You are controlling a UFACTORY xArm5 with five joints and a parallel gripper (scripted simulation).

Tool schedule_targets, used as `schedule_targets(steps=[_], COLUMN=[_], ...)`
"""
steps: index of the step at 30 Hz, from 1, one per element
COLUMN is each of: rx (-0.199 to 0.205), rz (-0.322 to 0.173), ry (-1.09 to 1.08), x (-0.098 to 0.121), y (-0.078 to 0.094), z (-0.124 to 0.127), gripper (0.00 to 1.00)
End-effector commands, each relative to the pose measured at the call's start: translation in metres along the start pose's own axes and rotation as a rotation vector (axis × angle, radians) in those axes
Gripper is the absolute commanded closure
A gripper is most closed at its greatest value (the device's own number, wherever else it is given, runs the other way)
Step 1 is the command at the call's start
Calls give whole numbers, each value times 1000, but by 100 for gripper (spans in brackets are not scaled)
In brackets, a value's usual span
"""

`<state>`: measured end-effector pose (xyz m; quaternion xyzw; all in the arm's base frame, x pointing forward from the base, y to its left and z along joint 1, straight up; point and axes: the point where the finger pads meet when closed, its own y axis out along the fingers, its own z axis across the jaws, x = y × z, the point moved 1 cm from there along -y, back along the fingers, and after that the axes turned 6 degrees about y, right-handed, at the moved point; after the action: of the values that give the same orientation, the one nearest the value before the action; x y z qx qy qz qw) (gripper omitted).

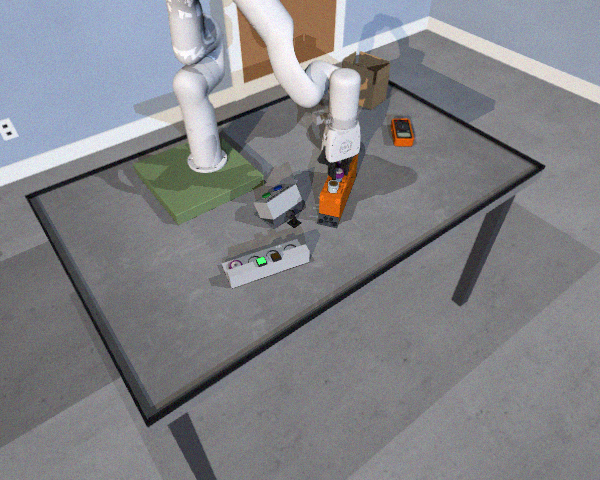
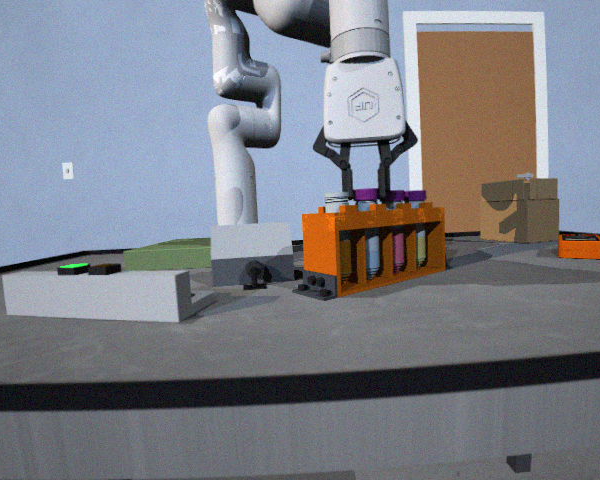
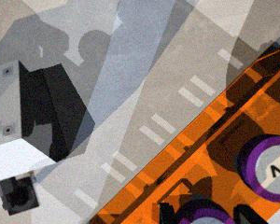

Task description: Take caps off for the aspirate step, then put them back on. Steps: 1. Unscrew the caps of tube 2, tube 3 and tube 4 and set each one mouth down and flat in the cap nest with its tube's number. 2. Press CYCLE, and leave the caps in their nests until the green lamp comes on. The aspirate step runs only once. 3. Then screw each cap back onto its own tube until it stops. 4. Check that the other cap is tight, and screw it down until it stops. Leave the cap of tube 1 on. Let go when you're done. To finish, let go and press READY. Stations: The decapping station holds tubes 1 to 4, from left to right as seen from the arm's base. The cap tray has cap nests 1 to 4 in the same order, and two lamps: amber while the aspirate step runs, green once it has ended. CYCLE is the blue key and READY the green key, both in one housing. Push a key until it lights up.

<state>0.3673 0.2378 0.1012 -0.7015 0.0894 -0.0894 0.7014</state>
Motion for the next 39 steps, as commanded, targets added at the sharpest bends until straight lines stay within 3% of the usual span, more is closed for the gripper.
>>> schedule_targets(steps=[1, 4, 19, 21, 39], rx=[4, 4, 4, 4, 4], rz=[-1, -1, 0, 0, 2], ry=[0, 0, 694, 694, 1453], x=[1, 1, 1, 1, 1], y=[-1, -1, -1, -1, 0], z=[1, 1, 1, 1, 1], gripper=[100, 100, 100, 100, 100])
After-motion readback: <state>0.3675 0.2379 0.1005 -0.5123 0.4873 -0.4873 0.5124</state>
